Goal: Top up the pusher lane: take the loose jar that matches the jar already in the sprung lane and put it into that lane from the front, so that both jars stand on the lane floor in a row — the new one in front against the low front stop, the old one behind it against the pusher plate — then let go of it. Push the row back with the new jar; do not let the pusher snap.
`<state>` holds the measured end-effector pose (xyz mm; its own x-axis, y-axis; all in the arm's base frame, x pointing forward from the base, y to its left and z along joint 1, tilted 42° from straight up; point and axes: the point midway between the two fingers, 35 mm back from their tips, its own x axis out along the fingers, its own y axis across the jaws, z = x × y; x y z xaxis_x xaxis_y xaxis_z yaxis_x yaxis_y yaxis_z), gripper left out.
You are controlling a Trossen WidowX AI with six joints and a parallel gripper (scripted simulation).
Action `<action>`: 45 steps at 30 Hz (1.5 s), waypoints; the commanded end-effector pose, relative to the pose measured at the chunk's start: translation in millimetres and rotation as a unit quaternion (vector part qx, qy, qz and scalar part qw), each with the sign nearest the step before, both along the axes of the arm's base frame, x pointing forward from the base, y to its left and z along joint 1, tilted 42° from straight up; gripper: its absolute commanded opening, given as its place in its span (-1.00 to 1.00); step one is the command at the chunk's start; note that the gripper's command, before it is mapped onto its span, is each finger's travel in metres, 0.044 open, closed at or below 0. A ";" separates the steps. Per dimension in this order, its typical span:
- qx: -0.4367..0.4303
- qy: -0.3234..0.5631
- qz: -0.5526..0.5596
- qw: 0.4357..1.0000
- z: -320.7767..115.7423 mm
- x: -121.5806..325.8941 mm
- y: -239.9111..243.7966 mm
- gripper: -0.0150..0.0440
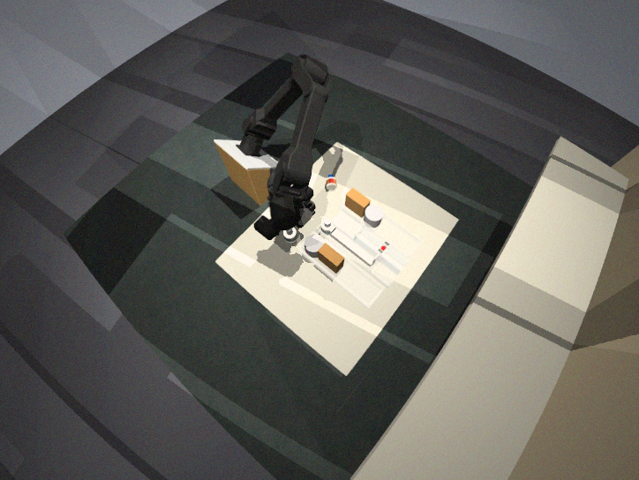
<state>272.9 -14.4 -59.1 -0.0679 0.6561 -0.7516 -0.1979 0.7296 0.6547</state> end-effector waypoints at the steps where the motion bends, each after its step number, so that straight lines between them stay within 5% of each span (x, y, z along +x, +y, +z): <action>1: 0.005 0.006 -0.004 1.000 -16.9 -2.6 14.7 1.00; 40: 0.007 0.006 -0.003 1.000 -59.2 -8.6 54.3 1.00; 45: 0.007 0.006 -0.003 1.000 -59.2 -8.6 54.3 0.56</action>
<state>265.7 38.2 -117.2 -0.0703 0.6614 -0.7468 -0.1924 0.7256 0.6607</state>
